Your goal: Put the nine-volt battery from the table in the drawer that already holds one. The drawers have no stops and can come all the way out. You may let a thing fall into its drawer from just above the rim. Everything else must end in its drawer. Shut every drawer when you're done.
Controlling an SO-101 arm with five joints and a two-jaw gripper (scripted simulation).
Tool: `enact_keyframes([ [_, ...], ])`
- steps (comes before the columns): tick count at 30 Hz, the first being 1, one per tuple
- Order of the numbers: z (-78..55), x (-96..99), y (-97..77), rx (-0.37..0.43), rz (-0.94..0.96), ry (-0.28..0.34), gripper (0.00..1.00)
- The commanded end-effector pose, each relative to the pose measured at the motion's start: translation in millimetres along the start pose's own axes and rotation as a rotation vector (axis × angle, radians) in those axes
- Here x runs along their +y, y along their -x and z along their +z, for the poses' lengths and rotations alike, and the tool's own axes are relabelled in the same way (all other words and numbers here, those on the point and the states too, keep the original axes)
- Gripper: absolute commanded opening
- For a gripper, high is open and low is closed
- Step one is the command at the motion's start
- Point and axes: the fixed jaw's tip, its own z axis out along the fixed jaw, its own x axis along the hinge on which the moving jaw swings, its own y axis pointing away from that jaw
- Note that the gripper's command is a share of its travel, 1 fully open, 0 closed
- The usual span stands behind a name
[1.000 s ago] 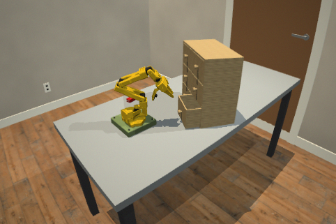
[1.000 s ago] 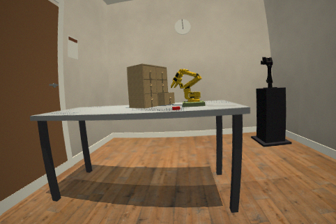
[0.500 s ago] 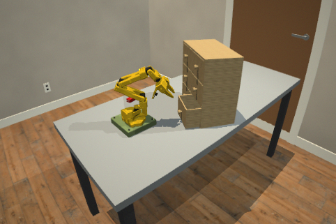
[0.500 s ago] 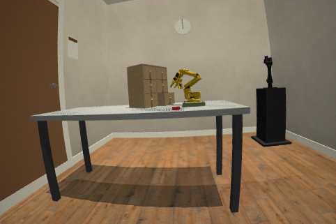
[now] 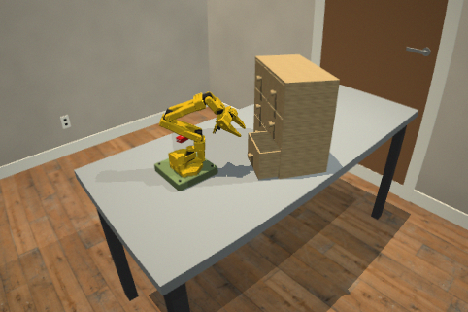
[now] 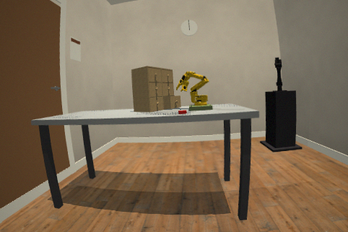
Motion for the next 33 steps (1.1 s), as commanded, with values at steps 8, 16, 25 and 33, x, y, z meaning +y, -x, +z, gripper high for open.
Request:
enact_keyframes([
  [8, -1.8, 0.0, -3.2, 0.025, 0.233, -0.008, 0.21],
  [16, -1.7, 0.3, -2.2, 0.027, 0.433, -0.008, 0.21],
  [25, -1.7, 0.4, -1.5, 0.029, 0.608, -0.008, 0.21],
  [33, -1.7, 0.2, -0.9, 0.031, 0.808, -0.009, 0.21],
])
